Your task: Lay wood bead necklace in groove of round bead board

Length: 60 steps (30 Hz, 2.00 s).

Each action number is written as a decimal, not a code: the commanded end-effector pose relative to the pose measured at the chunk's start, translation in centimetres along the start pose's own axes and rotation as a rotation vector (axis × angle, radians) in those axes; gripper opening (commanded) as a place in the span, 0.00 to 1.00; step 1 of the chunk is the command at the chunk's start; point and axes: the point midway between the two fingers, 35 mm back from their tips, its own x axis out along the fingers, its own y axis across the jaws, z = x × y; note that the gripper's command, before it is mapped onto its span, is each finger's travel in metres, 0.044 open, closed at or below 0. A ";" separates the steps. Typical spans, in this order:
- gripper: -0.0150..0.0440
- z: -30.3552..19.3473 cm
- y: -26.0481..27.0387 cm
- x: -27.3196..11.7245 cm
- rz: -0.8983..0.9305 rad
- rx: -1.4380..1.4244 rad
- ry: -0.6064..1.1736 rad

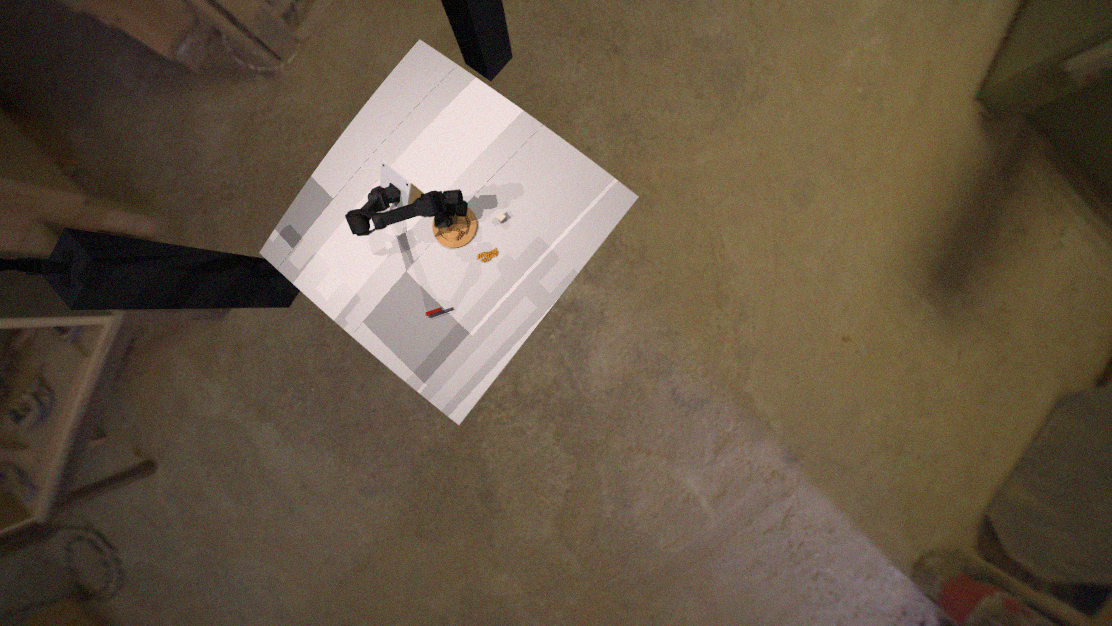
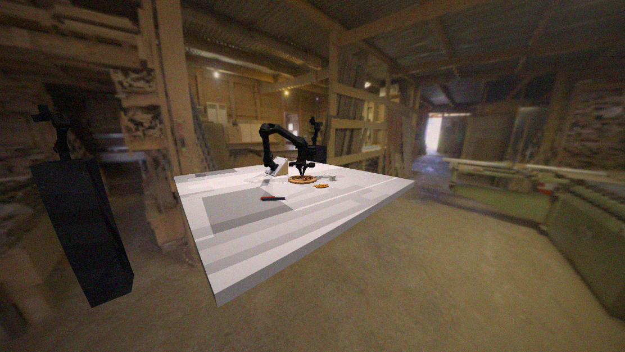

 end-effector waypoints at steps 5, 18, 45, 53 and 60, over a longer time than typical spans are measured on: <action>0.25 0.0 0.0 0.0 0.000 0.000 0.000; 0.25 0.1 -0.1 -0.6 -0.001 -0.002 -0.005; 0.61 -0.7 -1.2 -0.1 0.003 0.000 -0.006; 0.97 -0.7 -1.3 -0.6 -0.001 -0.003 -0.005; 1.00 -0.7 -1.3 -0.6 -0.001 -0.003 -0.005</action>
